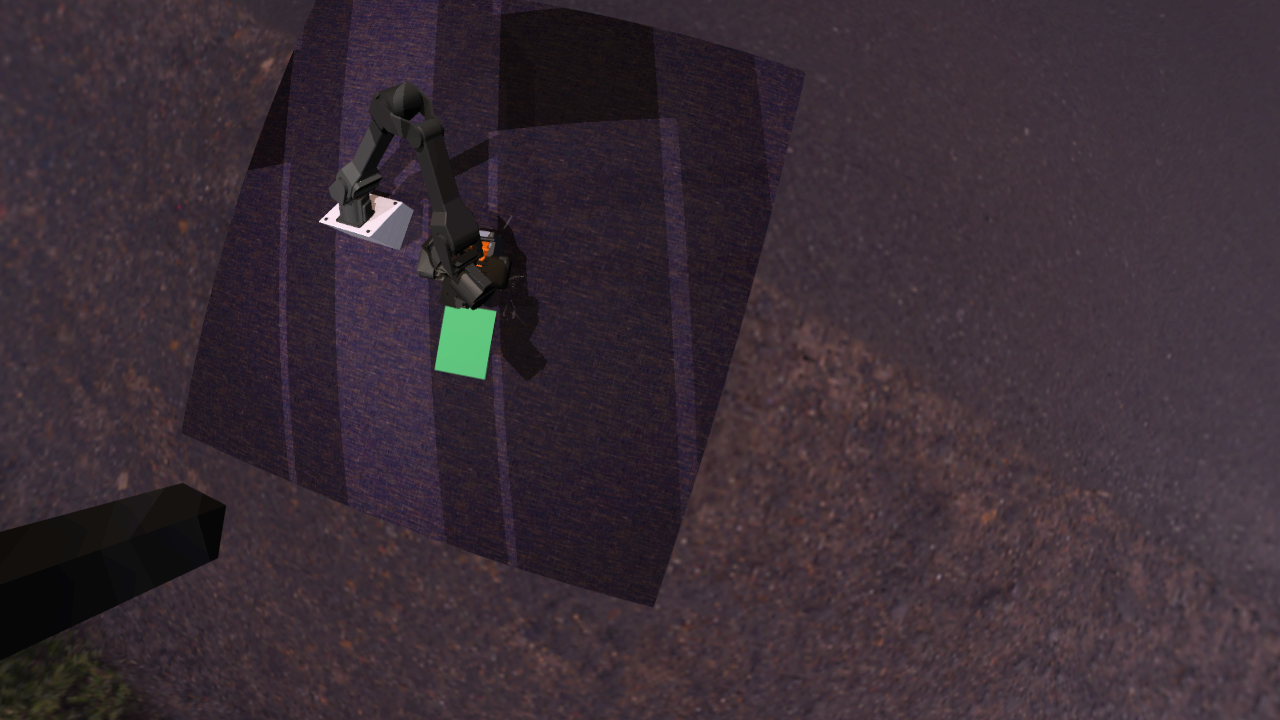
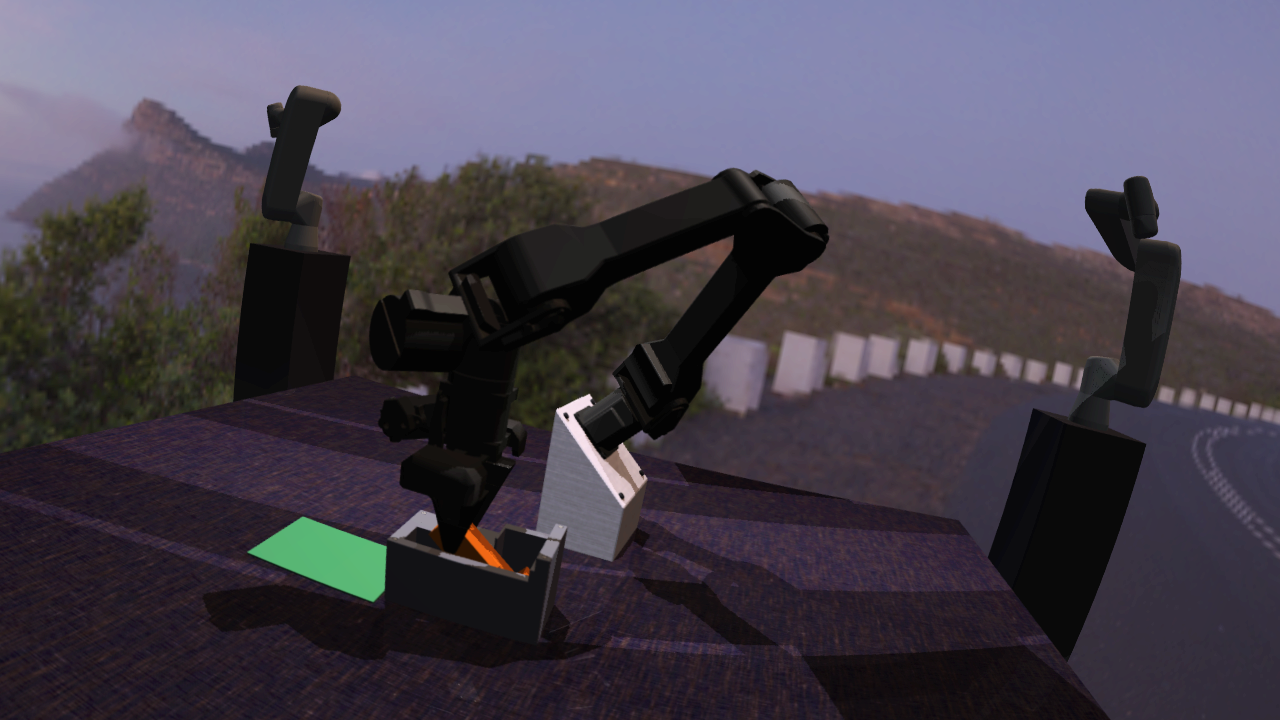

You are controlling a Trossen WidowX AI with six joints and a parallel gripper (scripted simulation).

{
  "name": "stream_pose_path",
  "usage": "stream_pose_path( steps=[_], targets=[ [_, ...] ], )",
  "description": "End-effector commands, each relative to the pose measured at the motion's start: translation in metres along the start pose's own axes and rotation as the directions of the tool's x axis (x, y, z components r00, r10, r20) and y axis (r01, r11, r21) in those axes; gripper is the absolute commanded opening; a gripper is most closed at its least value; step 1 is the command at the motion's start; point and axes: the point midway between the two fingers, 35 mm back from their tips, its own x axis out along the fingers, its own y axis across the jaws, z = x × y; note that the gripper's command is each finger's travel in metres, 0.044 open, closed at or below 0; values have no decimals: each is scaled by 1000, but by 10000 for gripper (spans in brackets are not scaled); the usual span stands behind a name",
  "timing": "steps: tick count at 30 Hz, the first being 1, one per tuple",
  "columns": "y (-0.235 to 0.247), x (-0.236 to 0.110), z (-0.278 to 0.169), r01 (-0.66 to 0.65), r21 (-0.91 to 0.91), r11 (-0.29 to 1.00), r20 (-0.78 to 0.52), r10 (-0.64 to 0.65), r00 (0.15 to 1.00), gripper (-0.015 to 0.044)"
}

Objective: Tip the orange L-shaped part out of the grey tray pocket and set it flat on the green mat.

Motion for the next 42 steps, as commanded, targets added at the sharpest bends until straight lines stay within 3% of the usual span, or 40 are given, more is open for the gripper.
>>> stream_pose_path(
  steps=[1,2,8,17,20,42],
  targets=[
    [-1,6,-1,0,3,1000,-5,0,1000,280],
    [-1,6,-1,0,3,1000,-5,0,1000,280],
    [0,3,0,1,0,1000,-1,-1,1000,122],
    [0,3,0,1,0,1000,-1,-1,1000,63],
    [0,3,0,1,0,1000,-1,-1,1000,0],
    [0,-21,0,0,2,1000,-2,0,1000,0]
  ],
)
